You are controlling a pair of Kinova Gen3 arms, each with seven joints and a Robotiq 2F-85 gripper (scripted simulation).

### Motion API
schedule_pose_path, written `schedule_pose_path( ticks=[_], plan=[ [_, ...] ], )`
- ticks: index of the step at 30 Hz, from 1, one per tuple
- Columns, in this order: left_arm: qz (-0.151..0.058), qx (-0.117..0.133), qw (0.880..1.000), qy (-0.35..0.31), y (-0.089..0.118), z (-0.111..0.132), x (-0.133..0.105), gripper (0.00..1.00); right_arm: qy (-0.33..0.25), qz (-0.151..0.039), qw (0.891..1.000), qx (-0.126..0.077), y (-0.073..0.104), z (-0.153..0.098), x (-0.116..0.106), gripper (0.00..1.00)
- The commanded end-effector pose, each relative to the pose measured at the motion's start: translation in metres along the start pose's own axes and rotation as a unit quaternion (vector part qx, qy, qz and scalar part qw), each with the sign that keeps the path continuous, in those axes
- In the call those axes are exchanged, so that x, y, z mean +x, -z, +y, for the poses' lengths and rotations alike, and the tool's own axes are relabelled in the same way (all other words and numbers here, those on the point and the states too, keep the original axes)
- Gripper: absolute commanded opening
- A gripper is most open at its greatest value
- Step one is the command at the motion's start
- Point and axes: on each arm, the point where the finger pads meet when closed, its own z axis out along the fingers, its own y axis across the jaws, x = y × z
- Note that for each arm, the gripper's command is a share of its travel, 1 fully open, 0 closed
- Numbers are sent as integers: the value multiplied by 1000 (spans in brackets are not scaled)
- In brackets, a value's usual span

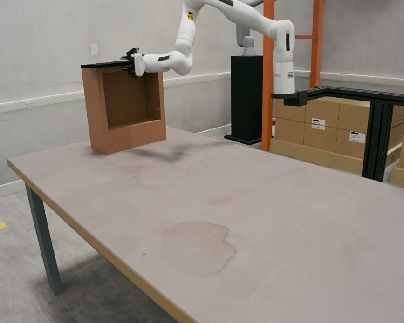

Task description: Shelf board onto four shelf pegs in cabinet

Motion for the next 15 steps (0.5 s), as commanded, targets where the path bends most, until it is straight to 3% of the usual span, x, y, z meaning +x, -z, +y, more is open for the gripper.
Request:
schedule_pose_path(
  ticks=[1, 13, 14, 15],
  plan=[
    [-1, 0, 1000, 0, 1, 0, 0, 1000, -1, 0, 1000, -1, 0, 2, 0, 430],
    [-1, 0, 1000, 0, 1, 0, 0, 1000, -1, 0, 1000, -1, 0, 2, 0, 430],
    [-1, 0, 1000, 0, 1, 0, 0, 1000, -1, 0, 1000, -1, 0, 2, 0, 194],
    [-1, 0, 1000, 0, 1, 0, 0, 1000, -1, 0, 1000, -1, 0, 2, 0, 194]
  ],
)
